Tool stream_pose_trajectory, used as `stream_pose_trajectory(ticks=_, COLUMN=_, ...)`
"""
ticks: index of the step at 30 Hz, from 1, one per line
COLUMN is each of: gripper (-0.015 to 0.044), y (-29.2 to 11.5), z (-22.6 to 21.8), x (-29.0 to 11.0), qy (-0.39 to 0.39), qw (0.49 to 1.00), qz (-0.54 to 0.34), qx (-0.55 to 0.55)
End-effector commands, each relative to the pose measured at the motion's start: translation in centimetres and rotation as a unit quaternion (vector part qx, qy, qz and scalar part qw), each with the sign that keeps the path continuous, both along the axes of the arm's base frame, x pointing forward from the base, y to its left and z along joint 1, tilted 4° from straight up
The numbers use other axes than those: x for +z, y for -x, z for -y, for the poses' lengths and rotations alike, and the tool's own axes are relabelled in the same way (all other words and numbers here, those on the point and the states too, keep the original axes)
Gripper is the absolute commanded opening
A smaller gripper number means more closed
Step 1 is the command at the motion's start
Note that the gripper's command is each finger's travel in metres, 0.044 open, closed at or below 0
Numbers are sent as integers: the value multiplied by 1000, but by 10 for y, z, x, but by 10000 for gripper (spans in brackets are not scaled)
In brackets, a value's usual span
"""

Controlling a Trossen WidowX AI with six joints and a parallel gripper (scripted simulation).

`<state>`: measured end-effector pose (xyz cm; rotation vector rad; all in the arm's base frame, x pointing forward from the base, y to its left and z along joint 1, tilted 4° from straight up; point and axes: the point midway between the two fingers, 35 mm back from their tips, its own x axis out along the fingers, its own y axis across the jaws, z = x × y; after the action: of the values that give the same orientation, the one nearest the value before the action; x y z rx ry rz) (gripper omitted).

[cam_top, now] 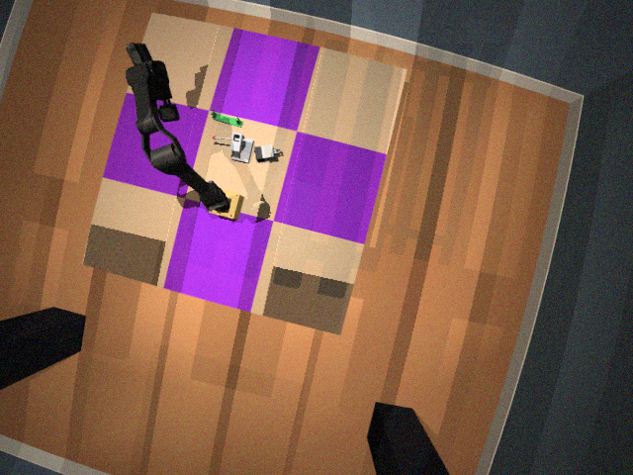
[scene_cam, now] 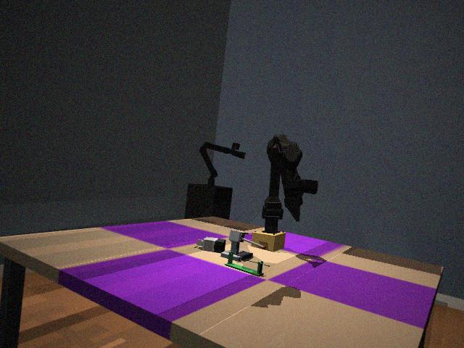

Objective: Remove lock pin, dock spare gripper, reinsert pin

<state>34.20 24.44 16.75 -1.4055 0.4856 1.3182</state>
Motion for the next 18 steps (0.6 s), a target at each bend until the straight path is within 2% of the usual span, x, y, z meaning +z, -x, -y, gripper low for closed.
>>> stream_pose_trajectory(ticks=1, gripper=300, y=15, z=59, x=-13, qy=65, qw=994, qz=-52, qx=-71)
stream_pose_trajectory(ticks=8, gripper=300, y=62, z=157, x=-23, qy=176, qw=955, qz=-150, qx=-184)
stream_pose_trajectory(ticks=14, gripper=300, y=63, z=159, x=-23, qy=179, qw=954, qz=-153, qx=-187)
stream_pose_trajectory(ticks=18, gripper=300, y=61, z=156, x=-45, qy=178, qw=954, qz=-153, qx=-187)
